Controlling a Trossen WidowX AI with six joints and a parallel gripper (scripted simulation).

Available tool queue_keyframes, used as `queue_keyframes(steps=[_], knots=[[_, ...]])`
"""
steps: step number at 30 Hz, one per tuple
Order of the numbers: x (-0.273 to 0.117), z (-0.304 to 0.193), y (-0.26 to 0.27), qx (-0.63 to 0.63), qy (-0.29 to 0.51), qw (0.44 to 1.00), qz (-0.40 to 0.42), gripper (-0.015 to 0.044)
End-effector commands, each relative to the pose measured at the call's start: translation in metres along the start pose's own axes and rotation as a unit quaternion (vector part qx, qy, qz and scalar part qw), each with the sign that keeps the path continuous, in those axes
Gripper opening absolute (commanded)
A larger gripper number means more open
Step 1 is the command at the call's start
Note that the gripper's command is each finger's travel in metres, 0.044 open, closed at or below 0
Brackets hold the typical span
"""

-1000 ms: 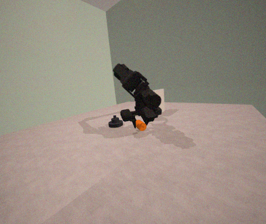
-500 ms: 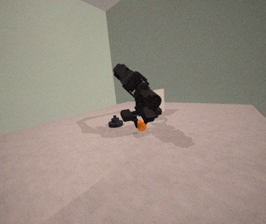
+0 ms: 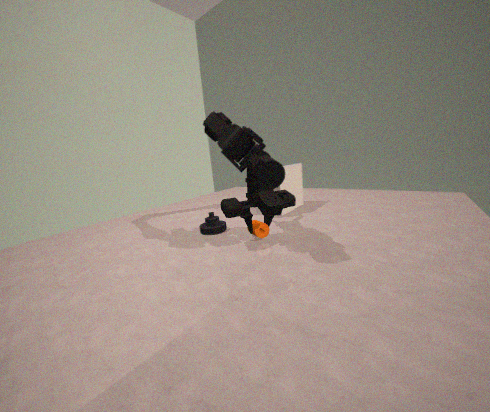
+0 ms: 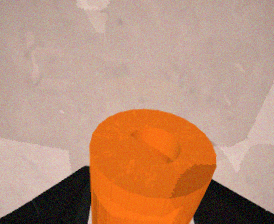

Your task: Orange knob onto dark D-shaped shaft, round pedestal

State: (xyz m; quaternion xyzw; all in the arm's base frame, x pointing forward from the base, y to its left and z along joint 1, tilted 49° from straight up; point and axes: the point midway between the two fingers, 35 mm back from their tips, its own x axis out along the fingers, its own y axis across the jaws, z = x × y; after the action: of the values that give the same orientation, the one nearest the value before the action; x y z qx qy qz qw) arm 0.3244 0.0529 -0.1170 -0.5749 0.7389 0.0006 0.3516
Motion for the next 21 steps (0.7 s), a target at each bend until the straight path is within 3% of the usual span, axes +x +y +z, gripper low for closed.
queue_keyframes(steps=[1, 21], knots=[[-0.002, -0.004, -0.001, 0.001, -0.028, 1.000, 0.003, 0.0179], [-0.006, -0.023, 0.000, 0.000, -0.189, 0.982, 0.002, 0.0179]])
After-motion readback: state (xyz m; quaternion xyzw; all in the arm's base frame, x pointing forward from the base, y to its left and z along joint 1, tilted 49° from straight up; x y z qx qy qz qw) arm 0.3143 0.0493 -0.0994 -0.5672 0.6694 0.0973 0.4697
